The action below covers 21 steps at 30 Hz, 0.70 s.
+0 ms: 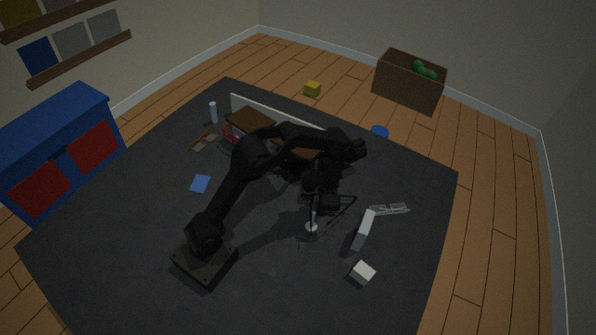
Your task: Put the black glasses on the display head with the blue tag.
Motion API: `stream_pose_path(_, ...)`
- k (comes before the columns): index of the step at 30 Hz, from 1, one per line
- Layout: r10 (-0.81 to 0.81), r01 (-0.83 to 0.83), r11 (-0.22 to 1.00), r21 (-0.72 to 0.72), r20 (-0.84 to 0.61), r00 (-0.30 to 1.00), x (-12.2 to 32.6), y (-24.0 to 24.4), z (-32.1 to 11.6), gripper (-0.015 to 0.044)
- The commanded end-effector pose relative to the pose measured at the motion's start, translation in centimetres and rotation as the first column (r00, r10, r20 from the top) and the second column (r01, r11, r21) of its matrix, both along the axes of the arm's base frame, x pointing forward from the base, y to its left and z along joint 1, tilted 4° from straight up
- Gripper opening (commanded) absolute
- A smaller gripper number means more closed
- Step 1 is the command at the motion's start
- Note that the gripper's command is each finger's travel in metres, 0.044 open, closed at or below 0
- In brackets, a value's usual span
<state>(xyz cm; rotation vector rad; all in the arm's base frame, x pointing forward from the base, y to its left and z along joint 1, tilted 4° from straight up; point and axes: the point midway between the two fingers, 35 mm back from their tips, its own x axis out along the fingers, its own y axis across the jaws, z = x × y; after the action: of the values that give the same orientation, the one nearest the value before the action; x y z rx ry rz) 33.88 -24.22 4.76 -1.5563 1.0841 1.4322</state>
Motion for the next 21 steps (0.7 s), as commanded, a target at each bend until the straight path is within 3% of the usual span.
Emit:
stream_pose_path(1, 0.004, -0.004, 1.000, 0.001, 0.002, 1.000, 0.01, 0.06, -0.04, 0.0000)
stream_pose_path(21, 0.004, -0.004, 1.000, 0.002, 0.001, 1.000, -0.21, 0.64, -0.11, 0.0000)
